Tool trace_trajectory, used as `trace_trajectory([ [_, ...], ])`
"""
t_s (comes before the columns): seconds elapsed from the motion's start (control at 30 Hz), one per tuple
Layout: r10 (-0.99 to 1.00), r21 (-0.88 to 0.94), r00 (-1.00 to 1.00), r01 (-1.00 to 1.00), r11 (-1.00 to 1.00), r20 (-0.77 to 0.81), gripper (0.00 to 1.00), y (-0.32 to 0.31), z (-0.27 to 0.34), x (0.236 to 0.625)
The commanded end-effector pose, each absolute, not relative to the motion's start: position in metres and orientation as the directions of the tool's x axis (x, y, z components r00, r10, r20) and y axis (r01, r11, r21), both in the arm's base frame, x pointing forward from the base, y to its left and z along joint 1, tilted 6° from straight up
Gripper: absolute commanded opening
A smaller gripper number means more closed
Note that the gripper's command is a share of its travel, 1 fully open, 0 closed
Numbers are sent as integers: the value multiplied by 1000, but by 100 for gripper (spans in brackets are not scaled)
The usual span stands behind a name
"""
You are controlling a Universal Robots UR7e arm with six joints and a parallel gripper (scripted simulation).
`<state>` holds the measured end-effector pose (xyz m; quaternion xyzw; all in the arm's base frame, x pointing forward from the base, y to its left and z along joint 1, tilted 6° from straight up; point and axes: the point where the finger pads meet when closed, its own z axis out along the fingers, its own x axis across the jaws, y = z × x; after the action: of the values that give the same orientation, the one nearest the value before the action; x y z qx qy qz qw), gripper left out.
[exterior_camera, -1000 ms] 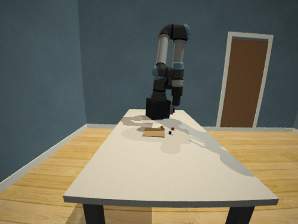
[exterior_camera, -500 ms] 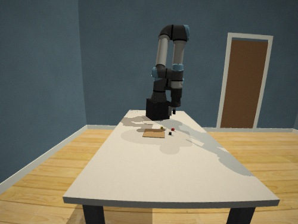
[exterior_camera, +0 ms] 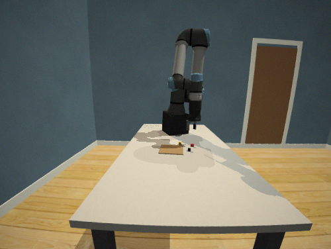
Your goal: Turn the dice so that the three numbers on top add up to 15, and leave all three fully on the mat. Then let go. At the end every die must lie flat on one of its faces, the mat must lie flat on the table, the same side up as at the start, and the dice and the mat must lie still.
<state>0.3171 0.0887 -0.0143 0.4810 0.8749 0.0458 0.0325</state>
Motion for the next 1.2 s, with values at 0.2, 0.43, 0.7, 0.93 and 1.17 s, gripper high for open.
trace_trajectory([
  [0.2, 966, 106, -260, 961, 257, 15, 100, 91, -21, 314],
  [0.43, 993, 102, -116, 988, 113, 30, 100, 93, -23, 315],
  [0.7, 999, 97, 20, 995, -24, 44, 100, 95, -26, 315],
  [0.93, 974, 87, 217, 971, -222, 62, 100, 97, -29, 317],
  [1.17, 931, 77, 357, 929, -362, 74, 100, 98, -31, 319],
])
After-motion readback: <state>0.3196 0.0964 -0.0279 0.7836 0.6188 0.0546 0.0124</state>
